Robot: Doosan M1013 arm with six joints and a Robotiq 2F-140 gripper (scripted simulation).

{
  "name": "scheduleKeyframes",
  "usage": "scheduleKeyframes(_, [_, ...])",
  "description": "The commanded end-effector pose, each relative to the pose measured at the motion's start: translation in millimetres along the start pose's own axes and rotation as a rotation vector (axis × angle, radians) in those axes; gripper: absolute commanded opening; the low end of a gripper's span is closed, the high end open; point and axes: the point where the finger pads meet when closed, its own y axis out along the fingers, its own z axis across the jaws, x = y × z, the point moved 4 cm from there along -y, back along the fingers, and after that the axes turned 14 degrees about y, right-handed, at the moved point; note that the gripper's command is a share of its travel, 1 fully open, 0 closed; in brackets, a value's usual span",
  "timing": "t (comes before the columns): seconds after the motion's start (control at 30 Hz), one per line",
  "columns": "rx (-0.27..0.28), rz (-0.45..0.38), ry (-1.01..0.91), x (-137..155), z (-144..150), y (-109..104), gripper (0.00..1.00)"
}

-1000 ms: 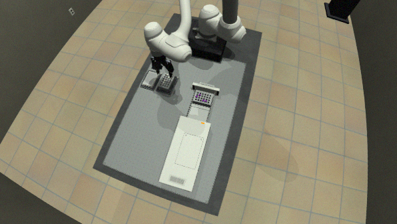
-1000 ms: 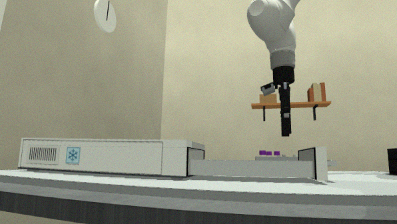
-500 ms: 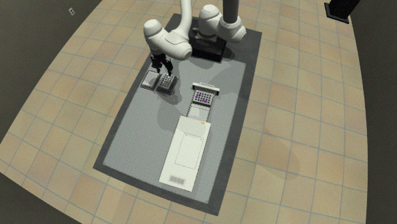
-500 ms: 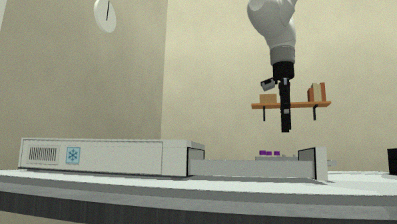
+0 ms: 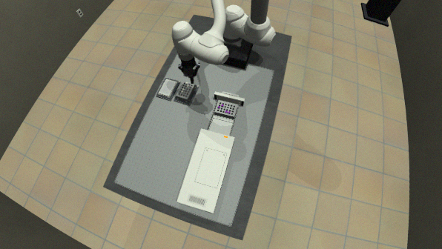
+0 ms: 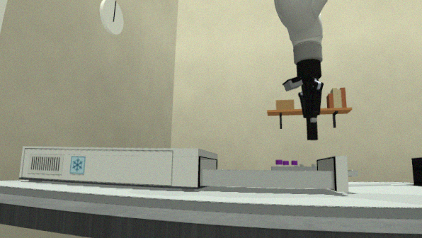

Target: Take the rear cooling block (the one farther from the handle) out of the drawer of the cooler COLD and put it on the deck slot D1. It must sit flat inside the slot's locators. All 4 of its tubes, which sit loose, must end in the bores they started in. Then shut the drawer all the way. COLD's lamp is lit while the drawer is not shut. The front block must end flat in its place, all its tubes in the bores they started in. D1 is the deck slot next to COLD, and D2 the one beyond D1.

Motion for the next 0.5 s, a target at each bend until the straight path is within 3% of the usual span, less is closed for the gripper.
scheduleKeyframes(0.0, [-0.002,0.003,-0.04,0.8,-5.7,-0.4,0.1])
scheduleKeyframes(0.47, [-0.002,0.003,-0.413,14.1,-60.0,1.9,0.1])
